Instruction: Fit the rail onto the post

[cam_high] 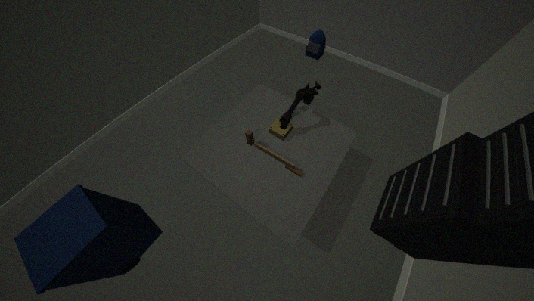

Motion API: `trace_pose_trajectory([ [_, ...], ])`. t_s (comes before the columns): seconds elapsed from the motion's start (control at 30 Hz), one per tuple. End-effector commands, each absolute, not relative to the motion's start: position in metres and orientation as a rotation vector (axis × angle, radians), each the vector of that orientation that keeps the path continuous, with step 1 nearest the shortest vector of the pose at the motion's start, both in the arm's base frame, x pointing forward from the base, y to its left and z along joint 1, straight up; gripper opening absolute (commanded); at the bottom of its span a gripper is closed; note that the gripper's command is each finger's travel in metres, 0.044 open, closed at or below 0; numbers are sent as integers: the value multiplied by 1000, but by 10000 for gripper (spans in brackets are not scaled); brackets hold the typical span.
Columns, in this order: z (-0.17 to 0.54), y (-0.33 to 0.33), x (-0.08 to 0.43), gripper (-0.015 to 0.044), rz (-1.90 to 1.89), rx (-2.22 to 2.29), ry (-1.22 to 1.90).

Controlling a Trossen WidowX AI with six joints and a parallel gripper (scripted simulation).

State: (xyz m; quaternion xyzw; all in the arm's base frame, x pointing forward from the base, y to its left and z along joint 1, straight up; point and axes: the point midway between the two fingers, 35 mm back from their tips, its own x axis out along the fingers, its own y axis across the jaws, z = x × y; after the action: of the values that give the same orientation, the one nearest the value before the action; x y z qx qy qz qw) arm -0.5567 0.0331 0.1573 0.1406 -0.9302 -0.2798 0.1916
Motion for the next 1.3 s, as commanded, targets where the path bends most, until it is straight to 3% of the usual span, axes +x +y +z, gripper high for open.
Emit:
trace_pose_trajectory([
  [0.0, 157, 34, -557, 426, -788, 393, -2612],
  [0.63, 150, 201, -532, 440, -1381, -62, -2648],
  [1.27, 133, 431, -369, 440, -2368, -615, -2575],
])
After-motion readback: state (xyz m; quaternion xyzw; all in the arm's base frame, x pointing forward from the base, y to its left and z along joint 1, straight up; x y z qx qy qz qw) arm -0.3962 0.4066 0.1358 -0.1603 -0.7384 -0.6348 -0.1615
